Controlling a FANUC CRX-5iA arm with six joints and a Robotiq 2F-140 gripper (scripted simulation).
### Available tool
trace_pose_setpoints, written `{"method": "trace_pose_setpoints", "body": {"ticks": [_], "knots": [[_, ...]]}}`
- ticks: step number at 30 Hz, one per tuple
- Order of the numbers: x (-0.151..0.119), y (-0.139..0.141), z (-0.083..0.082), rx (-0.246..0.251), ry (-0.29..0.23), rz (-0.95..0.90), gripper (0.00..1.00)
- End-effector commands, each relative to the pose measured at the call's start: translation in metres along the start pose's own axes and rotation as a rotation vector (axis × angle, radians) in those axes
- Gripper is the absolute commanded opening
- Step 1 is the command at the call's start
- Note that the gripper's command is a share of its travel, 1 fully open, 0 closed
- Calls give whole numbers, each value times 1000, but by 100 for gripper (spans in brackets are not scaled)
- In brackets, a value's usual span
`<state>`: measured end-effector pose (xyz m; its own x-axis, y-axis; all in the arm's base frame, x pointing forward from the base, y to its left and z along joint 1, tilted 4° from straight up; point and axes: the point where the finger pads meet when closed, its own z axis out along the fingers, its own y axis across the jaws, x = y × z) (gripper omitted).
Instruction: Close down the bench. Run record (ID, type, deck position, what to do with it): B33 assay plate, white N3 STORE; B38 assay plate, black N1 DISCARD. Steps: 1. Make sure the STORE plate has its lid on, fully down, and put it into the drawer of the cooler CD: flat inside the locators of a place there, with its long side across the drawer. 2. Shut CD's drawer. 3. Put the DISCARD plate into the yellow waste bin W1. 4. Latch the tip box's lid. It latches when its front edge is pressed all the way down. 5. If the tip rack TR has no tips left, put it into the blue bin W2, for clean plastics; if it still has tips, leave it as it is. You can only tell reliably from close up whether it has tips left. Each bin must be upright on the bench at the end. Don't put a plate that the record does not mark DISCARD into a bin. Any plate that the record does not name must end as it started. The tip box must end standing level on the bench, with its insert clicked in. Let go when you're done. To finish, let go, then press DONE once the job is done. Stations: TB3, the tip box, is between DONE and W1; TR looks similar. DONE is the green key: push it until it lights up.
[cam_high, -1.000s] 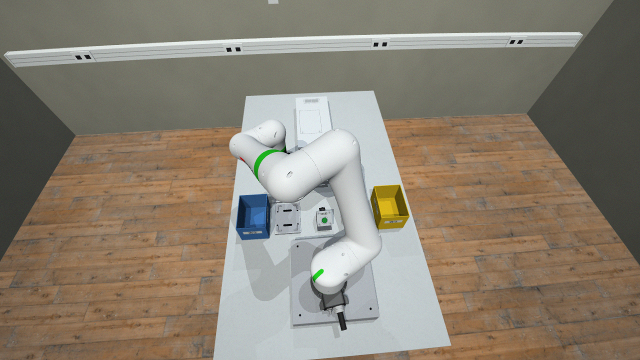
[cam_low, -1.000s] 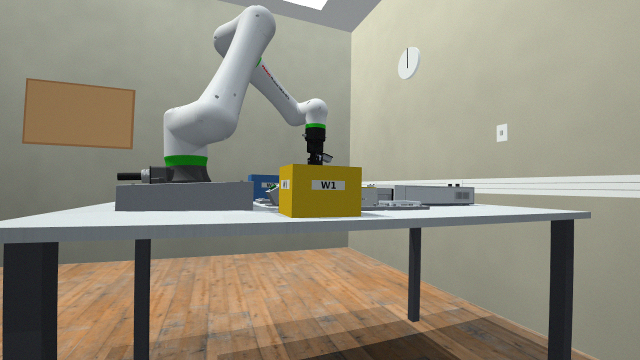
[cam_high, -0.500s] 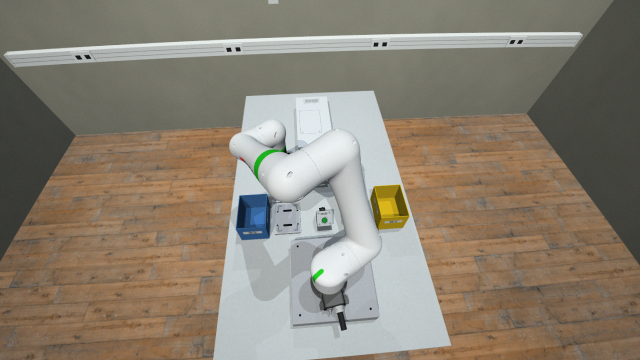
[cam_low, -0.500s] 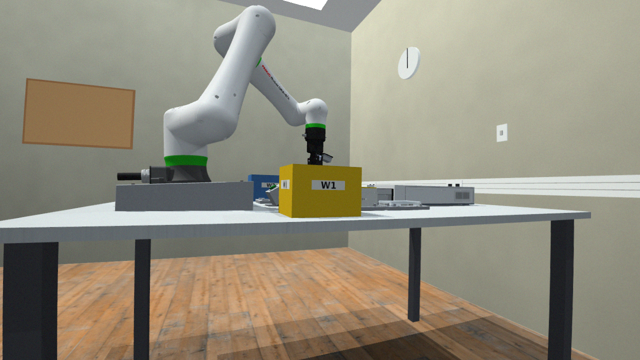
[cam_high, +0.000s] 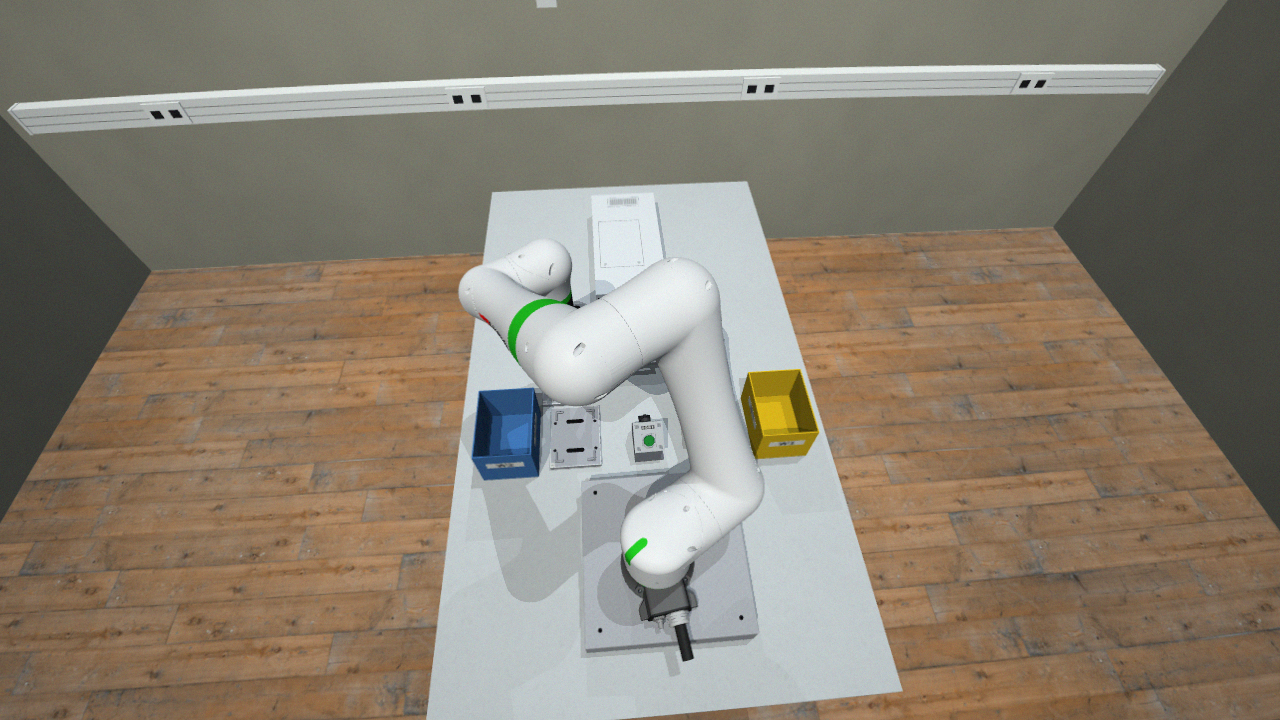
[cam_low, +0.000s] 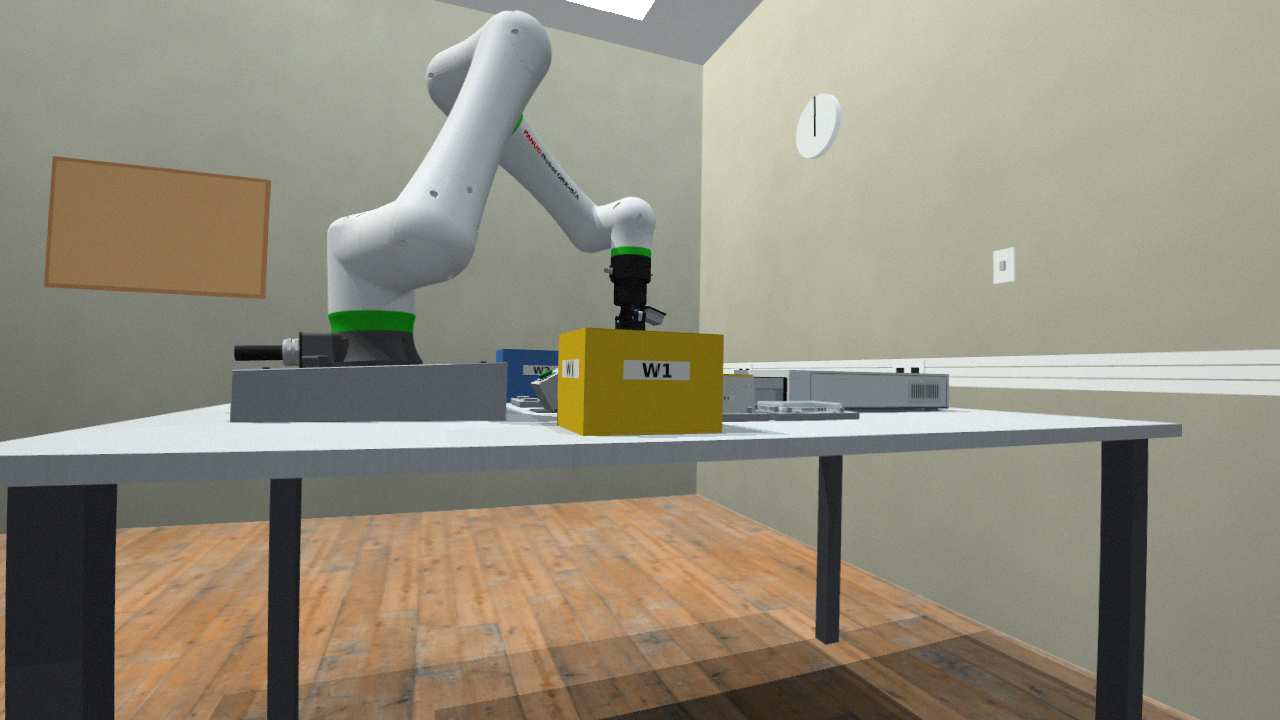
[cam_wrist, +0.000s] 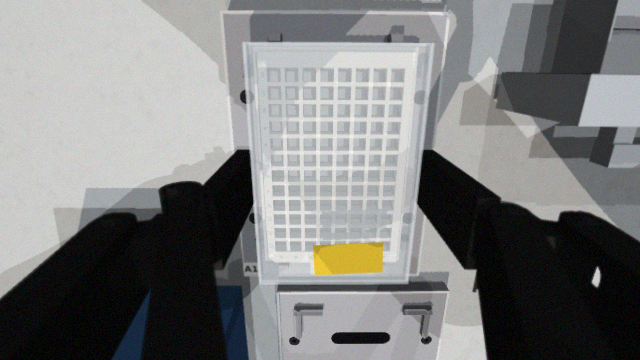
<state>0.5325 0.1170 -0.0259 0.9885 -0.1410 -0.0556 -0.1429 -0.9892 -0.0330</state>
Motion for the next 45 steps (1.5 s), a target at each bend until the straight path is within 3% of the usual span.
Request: {"method": "trace_pose_setpoints", "body": {"ticks": [1, 45], "knots": [[1, 0, -1, 0, 2, 0, 10], [1, 0, 7, 0, 2, 0, 10]]}}
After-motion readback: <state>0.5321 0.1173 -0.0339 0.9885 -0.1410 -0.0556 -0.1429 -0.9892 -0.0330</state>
